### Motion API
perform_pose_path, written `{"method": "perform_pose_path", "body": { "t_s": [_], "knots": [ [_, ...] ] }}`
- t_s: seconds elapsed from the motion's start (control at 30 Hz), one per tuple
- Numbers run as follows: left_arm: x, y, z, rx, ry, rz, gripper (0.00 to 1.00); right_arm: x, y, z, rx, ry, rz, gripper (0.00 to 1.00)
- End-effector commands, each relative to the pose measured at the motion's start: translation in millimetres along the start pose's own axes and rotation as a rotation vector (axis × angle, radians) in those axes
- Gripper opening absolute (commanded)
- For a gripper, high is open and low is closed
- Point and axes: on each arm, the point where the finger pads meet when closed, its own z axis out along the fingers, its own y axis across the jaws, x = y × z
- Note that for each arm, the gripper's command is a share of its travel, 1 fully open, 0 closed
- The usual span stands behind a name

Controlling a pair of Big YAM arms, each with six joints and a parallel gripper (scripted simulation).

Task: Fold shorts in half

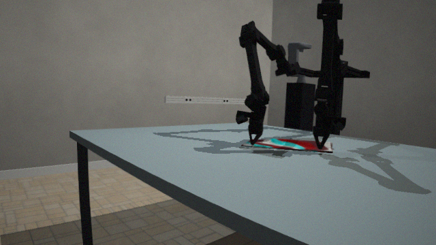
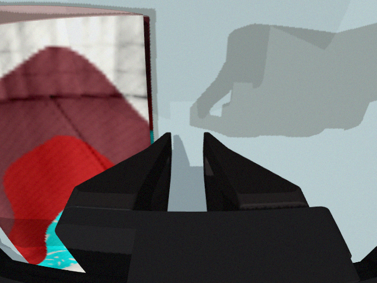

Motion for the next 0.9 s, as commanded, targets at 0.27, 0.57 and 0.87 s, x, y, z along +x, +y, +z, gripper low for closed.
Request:
{"method": "perform_pose_path", "body": {
  "t_s": [0.27,0.57,0.87],
  "knots": [
    [10.4,-19.4,-12.0,0.035,0.017,0.017,0.34,0.8,-5.5,8.1,0.011,0.001,0.008,0.34],
    [8.4,-10.7,-12.1,0.027,0.015,0.018,0.34,3.2,-5.5,6.3,0.004,-0.001,0.007,0.34],
    [8.5,-9.0,-10.6,0.028,0.016,0.017,0.44,4.9,-5.7,4.7,-0.002,-0.002,0.006,0.44]
  ]
}}
